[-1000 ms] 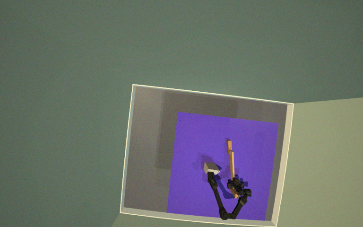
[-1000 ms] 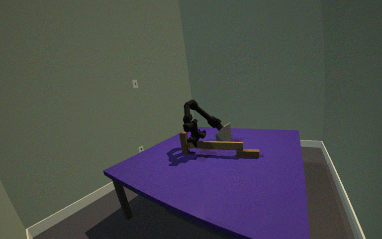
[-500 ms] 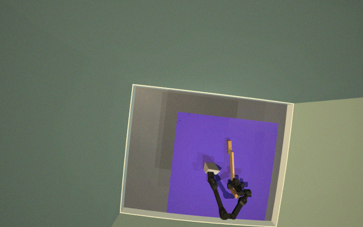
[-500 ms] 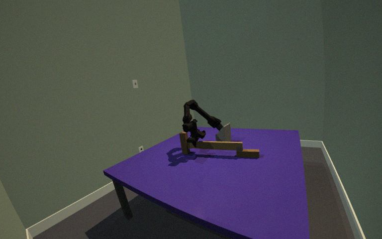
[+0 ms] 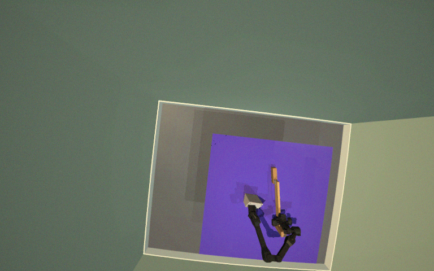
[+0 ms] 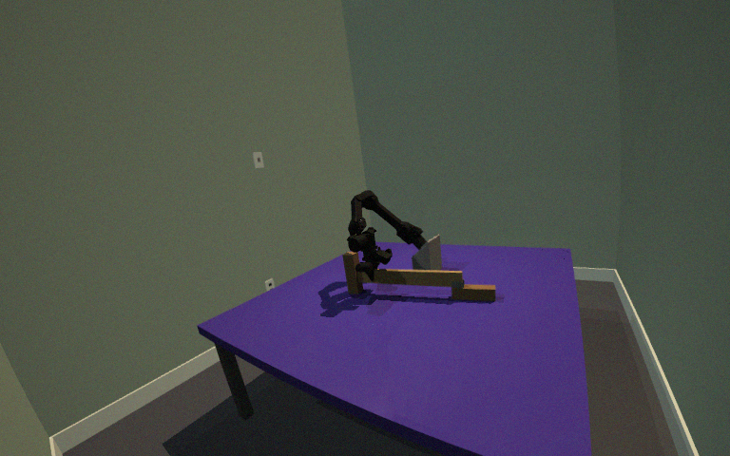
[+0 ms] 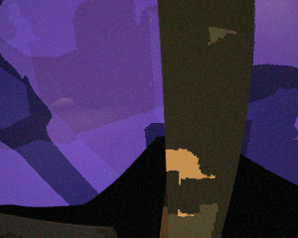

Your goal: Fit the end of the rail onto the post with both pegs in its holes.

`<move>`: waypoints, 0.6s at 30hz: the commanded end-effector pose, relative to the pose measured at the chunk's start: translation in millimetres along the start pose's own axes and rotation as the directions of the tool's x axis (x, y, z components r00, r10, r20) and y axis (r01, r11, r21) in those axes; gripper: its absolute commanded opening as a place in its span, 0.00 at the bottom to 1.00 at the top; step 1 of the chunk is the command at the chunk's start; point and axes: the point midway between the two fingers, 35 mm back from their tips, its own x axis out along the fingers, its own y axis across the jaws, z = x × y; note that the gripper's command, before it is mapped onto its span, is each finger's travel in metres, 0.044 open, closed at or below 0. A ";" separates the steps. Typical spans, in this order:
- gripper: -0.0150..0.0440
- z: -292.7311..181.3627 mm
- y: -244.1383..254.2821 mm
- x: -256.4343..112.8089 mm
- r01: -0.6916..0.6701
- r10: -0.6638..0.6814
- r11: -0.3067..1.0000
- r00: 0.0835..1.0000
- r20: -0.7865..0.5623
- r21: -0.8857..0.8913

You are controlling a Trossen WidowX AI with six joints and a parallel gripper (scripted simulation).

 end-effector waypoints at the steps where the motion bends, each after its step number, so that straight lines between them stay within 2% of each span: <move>1: 0.34 0.1 0.0 0.1 0.000 0.000 1.000 1.000 0.000 0.000; 15: 0.97 0.1 0.0 0.1 0.000 0.000 1.000 1.000 0.000 0.000; 16: 1.00 0.1 0.0 0.1 0.000 0.000 1.000 1.000 0.000 0.000; 18: 1.00 0.1 0.0 0.1 0.000 0.000 1.000 1.000 0.000 0.000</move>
